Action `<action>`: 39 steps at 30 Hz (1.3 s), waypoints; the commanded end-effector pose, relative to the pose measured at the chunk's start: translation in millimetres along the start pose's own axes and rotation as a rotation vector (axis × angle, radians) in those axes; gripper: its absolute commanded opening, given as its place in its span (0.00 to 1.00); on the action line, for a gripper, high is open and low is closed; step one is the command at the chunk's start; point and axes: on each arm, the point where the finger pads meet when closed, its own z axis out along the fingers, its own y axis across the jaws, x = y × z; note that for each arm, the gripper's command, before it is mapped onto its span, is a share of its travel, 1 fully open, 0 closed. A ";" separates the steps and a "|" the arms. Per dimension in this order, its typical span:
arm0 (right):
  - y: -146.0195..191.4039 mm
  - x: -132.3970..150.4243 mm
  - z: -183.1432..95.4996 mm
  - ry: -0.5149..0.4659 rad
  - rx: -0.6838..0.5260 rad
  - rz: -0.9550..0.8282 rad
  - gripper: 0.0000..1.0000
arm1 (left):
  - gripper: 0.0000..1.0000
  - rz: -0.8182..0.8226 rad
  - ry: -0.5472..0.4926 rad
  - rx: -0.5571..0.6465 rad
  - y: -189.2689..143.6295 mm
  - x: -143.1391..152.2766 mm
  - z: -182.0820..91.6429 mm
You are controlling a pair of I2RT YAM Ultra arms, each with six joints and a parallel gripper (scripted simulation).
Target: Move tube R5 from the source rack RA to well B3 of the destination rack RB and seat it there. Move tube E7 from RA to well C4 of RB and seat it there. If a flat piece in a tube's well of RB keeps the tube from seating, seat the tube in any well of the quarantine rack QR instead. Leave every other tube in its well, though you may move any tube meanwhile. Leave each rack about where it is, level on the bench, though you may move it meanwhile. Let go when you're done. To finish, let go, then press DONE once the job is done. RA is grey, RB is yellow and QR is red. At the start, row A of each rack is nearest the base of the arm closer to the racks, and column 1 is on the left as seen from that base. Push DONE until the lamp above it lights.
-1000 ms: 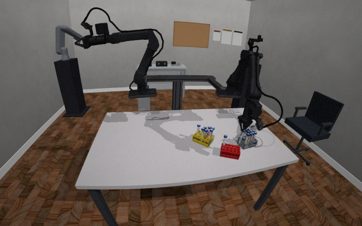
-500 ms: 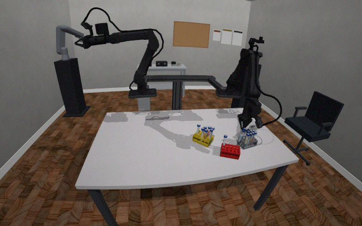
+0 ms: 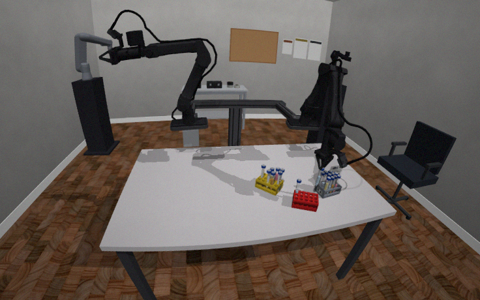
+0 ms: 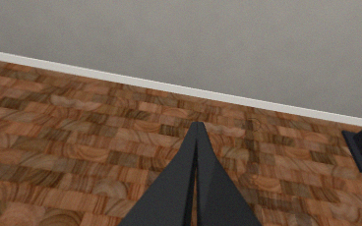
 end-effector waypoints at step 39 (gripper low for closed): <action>-8.4 -24.7 -12.0 -0.050 0.022 0.008 0.00 | 0.00 0.439 -0.023 0.006 -36.5 69.6 -2.5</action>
